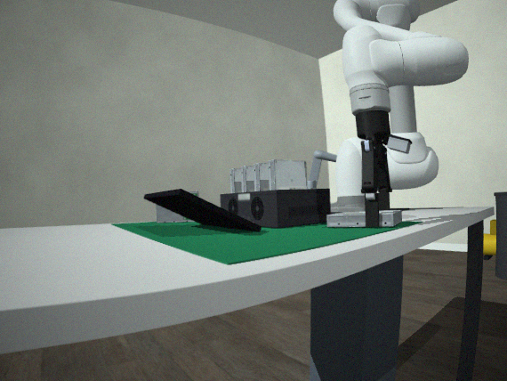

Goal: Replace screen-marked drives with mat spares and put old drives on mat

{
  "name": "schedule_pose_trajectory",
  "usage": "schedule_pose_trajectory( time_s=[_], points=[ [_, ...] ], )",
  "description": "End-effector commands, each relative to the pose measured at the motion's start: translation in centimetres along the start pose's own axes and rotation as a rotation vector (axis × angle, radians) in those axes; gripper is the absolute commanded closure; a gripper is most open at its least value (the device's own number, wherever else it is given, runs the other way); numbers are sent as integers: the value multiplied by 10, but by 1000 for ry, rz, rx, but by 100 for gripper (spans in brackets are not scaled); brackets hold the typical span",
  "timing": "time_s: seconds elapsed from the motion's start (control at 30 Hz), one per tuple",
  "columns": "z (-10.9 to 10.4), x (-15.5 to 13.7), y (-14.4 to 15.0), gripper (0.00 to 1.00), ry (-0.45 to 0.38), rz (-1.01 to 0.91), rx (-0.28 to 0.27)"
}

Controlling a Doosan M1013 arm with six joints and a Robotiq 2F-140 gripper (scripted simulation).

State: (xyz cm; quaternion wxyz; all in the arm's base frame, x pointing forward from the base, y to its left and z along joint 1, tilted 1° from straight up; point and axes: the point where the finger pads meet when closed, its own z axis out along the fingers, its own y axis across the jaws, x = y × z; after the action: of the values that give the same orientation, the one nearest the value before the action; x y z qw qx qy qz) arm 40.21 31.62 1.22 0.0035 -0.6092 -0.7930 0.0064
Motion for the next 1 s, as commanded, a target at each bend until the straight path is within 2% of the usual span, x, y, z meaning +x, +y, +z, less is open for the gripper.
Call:
schedule_pose_trajectory(
  time_s=[0.0,0.43,0.97],
  points=[
    [-1,0,0,90,1,0,-1],
    [-8,0,0,90,1,0,-1],
    [-30,0,0,90,1,0,-1]
  ],
)
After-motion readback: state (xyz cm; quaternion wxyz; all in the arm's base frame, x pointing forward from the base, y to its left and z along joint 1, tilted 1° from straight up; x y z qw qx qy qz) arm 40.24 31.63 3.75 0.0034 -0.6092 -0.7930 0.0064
